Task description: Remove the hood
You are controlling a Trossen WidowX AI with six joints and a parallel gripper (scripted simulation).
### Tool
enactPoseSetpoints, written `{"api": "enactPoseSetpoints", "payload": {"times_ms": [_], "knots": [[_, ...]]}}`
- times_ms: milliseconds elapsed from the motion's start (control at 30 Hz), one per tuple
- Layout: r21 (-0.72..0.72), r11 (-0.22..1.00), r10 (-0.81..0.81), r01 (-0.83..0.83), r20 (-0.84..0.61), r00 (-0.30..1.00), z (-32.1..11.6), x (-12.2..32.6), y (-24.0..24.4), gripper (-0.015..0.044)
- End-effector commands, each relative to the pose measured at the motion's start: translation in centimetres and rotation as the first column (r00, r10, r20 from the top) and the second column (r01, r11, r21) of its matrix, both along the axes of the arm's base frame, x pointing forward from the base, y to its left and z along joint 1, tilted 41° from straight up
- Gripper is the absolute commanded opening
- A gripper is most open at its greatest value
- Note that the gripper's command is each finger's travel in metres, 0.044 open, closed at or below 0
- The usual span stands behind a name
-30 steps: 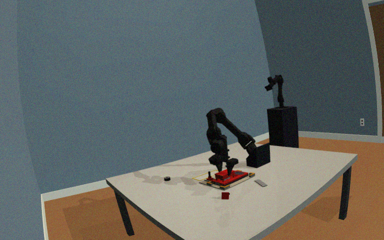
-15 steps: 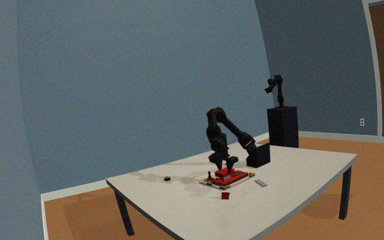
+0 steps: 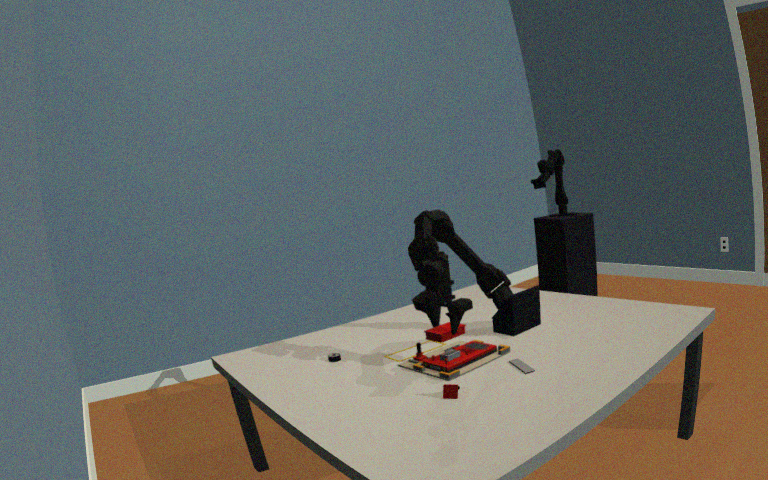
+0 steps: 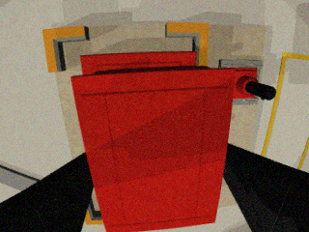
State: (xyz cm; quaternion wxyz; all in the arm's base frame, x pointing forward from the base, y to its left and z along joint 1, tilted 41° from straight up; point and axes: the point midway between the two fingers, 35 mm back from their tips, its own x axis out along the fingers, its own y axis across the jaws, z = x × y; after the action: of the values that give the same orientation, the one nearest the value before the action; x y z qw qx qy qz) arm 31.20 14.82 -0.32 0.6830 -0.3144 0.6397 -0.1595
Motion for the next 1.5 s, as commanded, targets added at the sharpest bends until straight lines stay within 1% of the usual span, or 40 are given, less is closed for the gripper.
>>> {"api": "enactPoseSetpoints", "payload": {"times_ms": [0, 533, 1100, 1467], "knots": [[-0.004, 1.000, -0.008, 0.007, -0.003, 1.000, 1.3, 0.5, -1.7, 0.0000], [0.002, 1.000, -0.006, 0.006, -0.002, 1.000, 7.4, 1.5, -8.0, 0.0000], [-0.017, 1.000, -0.013, 0.013, 0.001, 1.000, 13.1, 0.0, -15.0, 0.0000], [-0.018, 1.000, -0.013, 0.013, 0.001, 1.000, 12.9, 0.0, -15.6, 0.0000]]}}
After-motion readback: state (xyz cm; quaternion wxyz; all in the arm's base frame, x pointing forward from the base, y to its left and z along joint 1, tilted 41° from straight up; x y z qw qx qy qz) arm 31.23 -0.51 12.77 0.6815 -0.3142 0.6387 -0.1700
